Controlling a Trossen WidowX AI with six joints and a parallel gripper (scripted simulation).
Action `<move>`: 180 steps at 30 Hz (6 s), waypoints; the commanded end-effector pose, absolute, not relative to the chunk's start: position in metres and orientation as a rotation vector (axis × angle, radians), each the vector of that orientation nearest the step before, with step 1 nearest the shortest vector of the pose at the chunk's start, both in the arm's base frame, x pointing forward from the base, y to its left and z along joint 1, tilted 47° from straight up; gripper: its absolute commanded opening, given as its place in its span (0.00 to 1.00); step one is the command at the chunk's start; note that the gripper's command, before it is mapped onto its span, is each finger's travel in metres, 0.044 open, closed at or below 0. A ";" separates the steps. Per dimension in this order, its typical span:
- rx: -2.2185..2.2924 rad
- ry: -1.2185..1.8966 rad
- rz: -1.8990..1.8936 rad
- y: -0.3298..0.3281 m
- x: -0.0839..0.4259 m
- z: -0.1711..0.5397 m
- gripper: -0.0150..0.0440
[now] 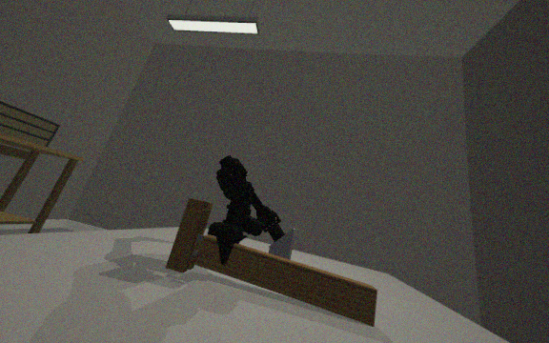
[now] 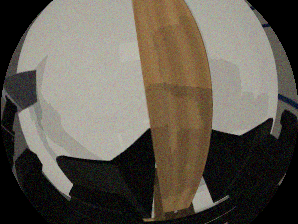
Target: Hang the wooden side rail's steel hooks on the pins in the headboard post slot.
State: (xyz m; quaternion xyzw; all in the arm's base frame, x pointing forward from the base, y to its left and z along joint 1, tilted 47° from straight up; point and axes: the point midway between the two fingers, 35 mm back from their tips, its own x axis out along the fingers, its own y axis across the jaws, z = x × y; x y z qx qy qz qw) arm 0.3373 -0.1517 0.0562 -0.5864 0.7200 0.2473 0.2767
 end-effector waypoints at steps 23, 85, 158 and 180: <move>-1.585 1.922 0.653 -0.152 0.340 0.064 0.25; -1.586 1.922 0.653 -0.157 0.338 0.069 0.25; -1.586 1.923 0.652 -0.163 0.337 0.071 0.25; -1.586 1.923 0.652 -0.166 0.336 0.068 0.25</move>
